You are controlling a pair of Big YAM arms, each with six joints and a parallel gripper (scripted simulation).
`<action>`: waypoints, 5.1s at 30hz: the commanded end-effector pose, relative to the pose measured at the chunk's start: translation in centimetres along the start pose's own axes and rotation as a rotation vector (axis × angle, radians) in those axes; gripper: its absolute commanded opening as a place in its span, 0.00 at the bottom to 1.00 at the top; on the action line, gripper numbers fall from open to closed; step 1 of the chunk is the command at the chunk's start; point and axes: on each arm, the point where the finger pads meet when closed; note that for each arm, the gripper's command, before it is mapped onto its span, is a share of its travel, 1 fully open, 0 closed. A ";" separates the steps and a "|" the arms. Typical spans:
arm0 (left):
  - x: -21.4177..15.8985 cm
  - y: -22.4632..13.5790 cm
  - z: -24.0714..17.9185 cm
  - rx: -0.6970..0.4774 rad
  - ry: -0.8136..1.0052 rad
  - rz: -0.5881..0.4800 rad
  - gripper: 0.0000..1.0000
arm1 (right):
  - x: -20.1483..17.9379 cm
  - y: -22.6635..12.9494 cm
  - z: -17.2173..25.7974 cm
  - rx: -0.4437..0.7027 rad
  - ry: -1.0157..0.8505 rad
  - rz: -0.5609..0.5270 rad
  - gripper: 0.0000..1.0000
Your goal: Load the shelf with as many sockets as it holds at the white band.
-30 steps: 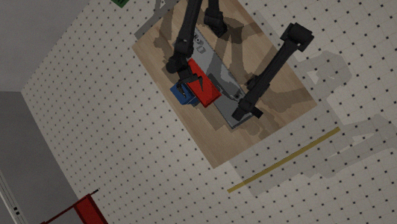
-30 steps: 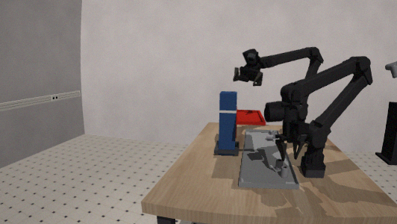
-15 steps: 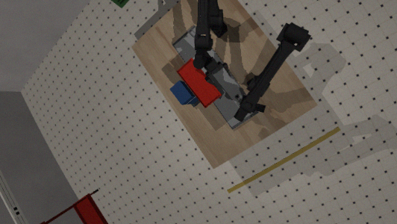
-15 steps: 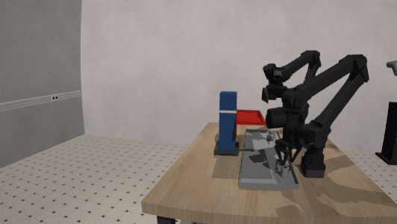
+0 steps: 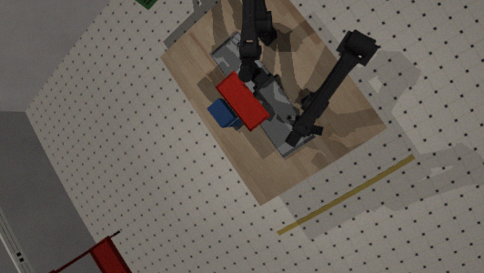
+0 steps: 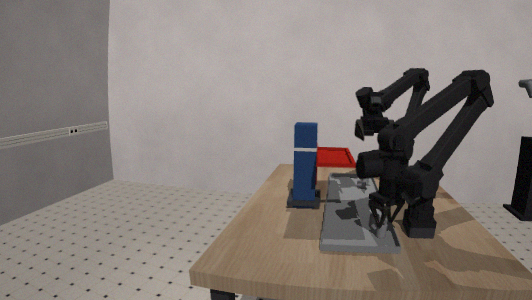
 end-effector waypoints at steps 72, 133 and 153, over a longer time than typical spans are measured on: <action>-0.5 -26.3 -1.0 -0.230 -0.012 0.072 0.27 | 3.2 -0.5 0.2 -0.005 -0.043 -0.057 1.00; -28.8 -18.2 4.6 -0.107 0.850 0.070 0.27 | 10.0 -31.3 -3.1 -0.482 0.171 -0.040 1.00; -30.6 -20.7 5.1 -0.155 0.859 0.133 0.48 | 10.0 -31.3 -3.2 -0.486 0.165 -0.040 1.00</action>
Point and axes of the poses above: on each arm, the point where the finger pads meet when closed, its own y axis out along the fingers, its own z axis across the jaws, x = y × z, and after that the axes turned 2 degrees about y, right-handed
